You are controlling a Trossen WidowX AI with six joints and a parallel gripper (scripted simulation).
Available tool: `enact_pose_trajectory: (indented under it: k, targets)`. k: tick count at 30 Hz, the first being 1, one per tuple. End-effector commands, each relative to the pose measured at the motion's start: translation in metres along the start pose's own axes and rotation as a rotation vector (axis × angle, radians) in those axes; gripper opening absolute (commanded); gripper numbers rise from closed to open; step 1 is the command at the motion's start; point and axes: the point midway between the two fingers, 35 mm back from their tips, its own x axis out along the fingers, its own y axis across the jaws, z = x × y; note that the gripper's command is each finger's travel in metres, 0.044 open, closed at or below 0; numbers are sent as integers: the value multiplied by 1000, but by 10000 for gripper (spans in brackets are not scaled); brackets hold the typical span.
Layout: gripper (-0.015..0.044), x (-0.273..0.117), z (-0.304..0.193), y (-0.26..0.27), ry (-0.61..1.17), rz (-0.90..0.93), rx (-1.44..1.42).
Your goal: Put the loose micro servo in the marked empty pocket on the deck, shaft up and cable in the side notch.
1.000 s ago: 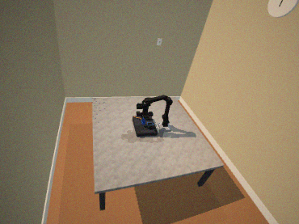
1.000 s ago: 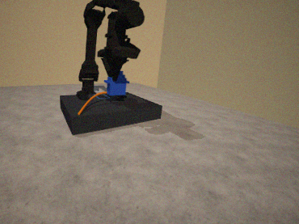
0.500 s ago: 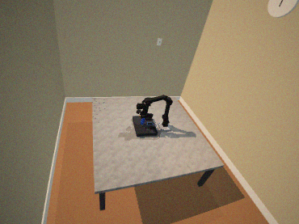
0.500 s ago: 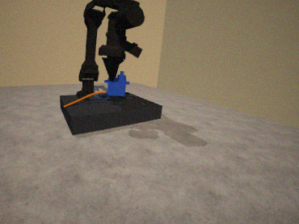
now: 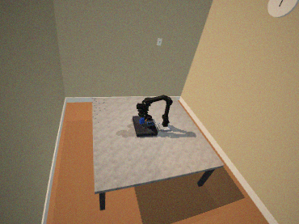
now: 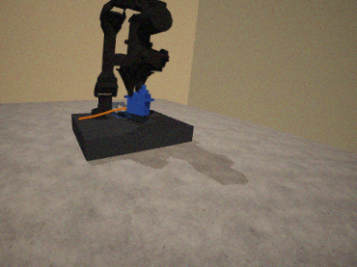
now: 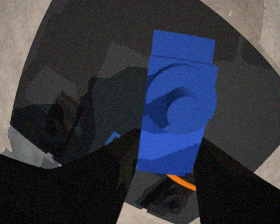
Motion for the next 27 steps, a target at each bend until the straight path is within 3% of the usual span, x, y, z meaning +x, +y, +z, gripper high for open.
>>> enact_pose_trajectory:
  k: [1, 11, 27]
  targets:
    - [0, -1, 0, 0, -4, 1, 153]
    - [0, -1, 0, 0, -3, 2, 474]
    - [0, -1, -26, 14, -1, 2, 480]
